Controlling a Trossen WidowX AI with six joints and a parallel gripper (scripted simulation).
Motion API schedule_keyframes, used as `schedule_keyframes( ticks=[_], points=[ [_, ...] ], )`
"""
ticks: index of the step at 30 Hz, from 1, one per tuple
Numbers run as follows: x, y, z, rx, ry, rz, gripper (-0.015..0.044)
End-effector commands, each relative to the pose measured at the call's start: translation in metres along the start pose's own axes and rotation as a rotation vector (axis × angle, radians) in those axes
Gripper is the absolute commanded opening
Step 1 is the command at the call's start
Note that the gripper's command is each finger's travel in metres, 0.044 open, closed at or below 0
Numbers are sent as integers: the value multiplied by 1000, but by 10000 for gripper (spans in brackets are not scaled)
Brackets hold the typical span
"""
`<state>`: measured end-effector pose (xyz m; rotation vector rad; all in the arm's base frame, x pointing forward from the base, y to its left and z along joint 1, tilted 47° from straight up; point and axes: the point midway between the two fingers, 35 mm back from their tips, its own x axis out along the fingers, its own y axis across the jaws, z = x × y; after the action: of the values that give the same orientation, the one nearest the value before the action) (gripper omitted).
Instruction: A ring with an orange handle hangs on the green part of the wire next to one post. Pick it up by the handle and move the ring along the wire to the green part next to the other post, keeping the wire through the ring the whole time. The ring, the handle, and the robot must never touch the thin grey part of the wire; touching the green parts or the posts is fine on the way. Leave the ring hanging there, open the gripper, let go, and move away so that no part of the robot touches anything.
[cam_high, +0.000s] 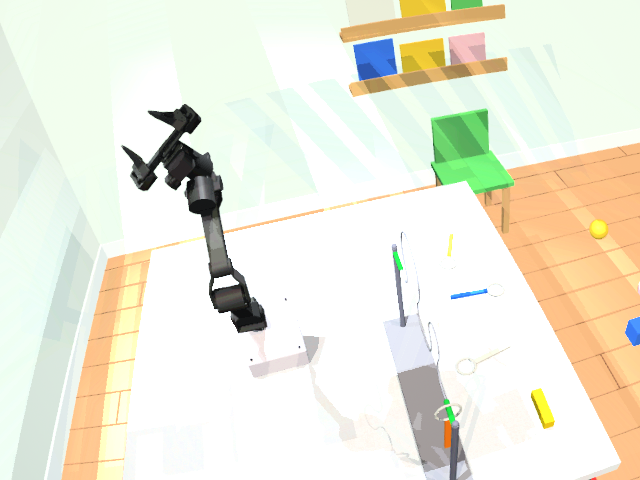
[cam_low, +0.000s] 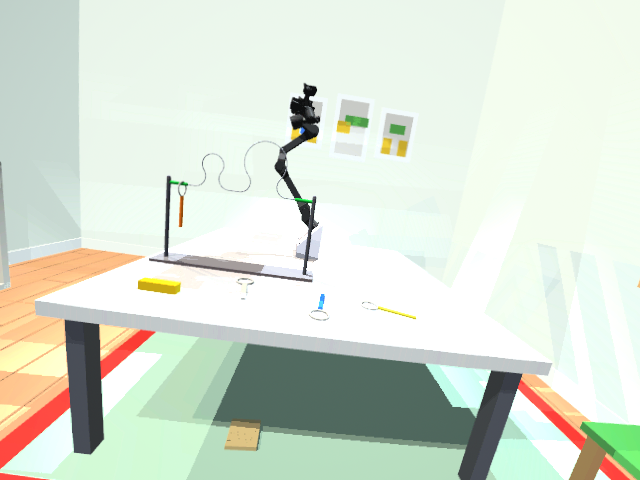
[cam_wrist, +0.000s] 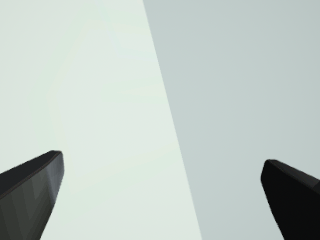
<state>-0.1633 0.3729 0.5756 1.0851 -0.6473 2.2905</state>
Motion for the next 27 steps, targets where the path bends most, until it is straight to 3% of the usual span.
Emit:
schedule_keyframes(
  ticks=[1, 9, 27],
  points=[
    [0, -1, 0, -2, 1, -2, 374],
    [-30, -62, 25, -148, 62, -121, 164],
    [-146, -194, 154, -586, 235, -502, 160]
  ],
)
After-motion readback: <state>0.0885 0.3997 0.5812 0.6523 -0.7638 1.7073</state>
